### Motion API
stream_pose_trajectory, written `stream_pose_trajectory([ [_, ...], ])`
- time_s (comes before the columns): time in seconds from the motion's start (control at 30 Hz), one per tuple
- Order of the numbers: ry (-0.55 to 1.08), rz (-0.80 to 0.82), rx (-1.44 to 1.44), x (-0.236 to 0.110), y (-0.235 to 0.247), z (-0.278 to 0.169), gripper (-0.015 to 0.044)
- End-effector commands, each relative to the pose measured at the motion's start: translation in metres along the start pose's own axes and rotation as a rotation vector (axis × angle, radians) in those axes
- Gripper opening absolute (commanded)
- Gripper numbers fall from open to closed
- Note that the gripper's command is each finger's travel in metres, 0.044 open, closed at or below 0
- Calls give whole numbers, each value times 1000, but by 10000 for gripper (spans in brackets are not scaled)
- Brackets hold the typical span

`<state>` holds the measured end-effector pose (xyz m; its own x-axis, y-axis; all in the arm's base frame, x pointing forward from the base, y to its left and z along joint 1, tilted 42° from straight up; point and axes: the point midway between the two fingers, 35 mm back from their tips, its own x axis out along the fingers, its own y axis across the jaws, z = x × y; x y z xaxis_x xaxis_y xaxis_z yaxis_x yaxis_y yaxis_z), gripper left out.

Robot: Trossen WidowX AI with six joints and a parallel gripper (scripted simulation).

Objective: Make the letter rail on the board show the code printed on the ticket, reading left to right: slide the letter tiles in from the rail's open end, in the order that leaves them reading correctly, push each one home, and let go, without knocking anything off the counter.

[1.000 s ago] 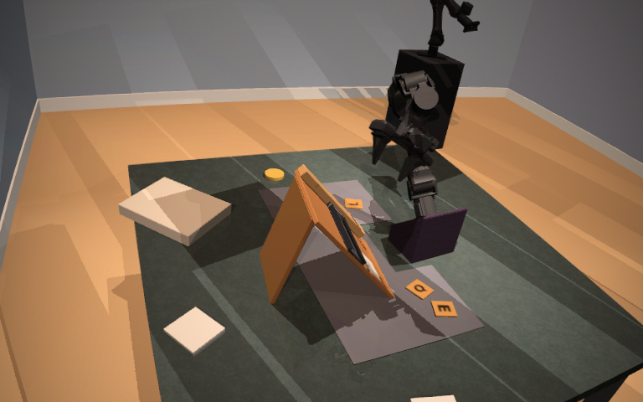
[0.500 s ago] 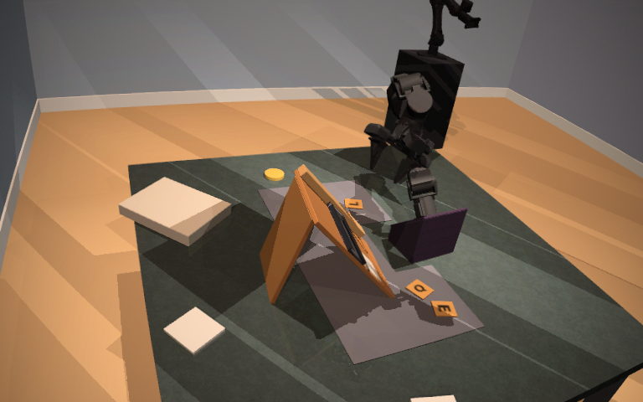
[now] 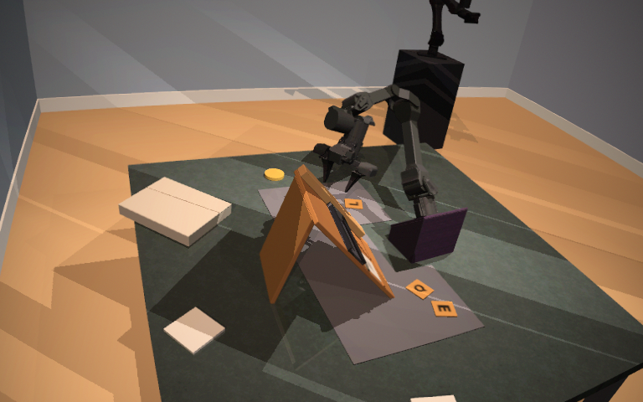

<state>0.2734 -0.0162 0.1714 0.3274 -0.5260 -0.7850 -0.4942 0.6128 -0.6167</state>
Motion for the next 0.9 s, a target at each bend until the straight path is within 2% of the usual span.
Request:
stream_pose_trajectory([
  [0.0, 59, 9, 200, 17, -16, -43, 340],
  [0.23, 186, -34, 573, 35, -35, -131, 340],
  [0.5, 339, -133, 971, 36, -22, -224, 340],
  [0.87, 352, -144, 1003, 39, -19, -230, 340],
])
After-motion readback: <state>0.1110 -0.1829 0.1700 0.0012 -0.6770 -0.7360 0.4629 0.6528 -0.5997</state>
